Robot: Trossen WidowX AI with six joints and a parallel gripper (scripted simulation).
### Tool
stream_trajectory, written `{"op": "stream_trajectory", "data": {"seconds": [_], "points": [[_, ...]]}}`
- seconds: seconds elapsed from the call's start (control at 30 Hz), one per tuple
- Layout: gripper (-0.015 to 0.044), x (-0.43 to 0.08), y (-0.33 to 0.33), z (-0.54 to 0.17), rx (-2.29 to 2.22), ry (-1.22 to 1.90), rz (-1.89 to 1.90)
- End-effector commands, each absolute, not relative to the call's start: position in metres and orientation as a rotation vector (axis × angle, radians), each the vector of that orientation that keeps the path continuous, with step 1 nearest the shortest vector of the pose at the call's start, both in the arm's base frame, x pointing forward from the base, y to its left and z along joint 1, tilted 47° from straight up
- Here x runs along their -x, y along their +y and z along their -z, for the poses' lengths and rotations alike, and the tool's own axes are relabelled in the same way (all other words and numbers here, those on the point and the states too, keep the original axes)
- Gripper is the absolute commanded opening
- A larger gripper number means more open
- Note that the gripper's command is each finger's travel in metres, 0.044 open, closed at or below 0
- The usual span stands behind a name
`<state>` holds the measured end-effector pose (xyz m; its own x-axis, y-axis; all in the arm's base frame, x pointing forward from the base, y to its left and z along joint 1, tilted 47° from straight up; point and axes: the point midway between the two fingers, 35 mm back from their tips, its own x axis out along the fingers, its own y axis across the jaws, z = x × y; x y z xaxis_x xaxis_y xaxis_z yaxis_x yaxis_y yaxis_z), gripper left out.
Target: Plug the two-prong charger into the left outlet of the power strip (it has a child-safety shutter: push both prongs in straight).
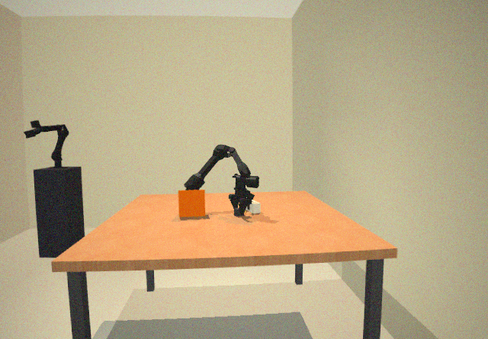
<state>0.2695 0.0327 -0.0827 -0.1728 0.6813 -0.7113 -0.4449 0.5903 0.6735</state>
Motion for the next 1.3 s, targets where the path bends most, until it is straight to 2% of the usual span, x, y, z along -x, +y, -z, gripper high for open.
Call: {"op": "stream_trajectory", "data": {"seconds": [0.0, 0.23, 0.43, 0.53, 0.93, 1.27], "points": [[0.0309, -0.270, 0.033, 0.082, -0.215, 1.427, -1.011], [0.0125, -0.270, 0.033, 0.082, -0.215, 1.427, -1.011], [0.0085, -0.270, 0.033, 0.082, -0.215, 1.427, -1.011], [0.0006, -0.271, 0.029, 0.079, -0.216, 1.428, -1.010], [0.0000, -0.270, -0.010, 0.047, -0.227, 1.436, -1.009], [0.0000, -0.268, -0.002, 0.041, -0.226, 1.439, -1.003]]}}
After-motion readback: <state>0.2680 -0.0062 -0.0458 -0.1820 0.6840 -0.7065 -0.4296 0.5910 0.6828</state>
